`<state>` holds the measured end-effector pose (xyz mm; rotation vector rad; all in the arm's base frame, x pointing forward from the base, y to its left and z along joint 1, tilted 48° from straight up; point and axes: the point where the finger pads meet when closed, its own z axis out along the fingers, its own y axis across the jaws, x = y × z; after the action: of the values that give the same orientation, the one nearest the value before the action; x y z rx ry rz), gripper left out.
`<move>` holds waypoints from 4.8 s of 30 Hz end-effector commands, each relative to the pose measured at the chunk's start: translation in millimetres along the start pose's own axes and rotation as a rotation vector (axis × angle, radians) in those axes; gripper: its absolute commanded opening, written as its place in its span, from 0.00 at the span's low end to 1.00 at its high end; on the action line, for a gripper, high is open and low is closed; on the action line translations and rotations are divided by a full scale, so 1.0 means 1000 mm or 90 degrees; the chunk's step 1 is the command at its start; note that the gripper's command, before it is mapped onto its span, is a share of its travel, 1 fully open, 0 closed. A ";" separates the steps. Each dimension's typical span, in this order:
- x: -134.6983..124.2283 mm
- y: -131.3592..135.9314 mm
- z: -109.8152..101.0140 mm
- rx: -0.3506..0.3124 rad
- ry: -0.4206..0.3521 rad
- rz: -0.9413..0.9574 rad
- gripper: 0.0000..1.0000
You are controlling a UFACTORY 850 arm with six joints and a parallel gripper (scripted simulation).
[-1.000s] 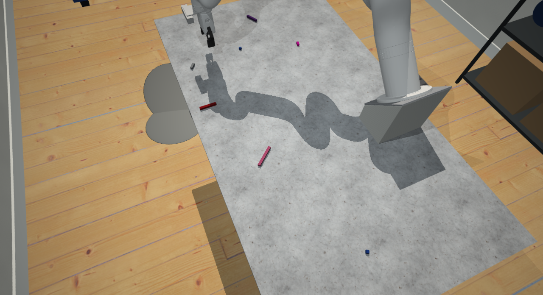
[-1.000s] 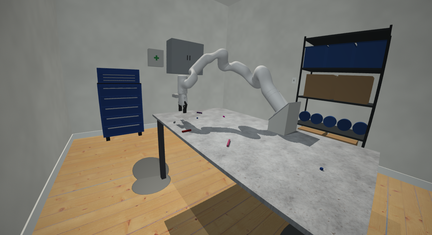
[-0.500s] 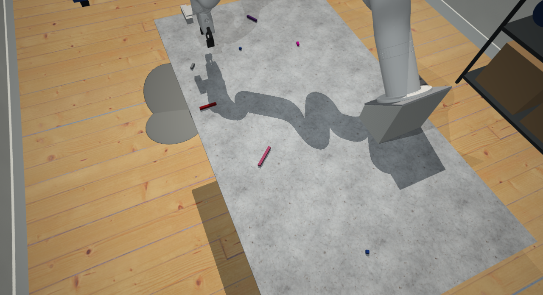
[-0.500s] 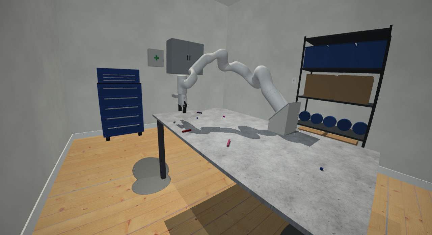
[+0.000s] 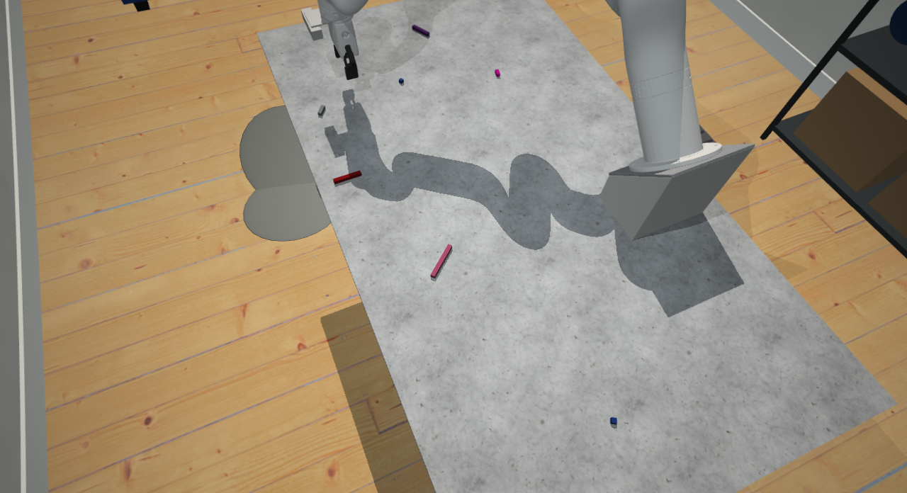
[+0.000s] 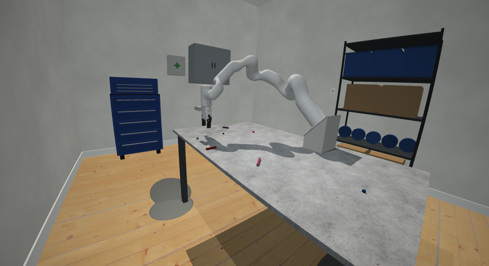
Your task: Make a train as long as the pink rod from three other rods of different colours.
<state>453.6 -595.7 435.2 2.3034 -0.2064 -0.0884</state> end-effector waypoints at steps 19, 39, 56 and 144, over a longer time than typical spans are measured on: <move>0.001 0.001 -0.001 -0.001 0.001 0.000 1.00; 0.001 0.001 -0.001 -0.001 0.001 0.000 1.00; 0.014 -0.043 0.002 0.003 -0.001 0.002 1.00; 0.041 -0.239 -0.001 -0.001 0.001 0.000 1.00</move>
<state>521.9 -443.8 258.4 2.3029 -0.2064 -0.0883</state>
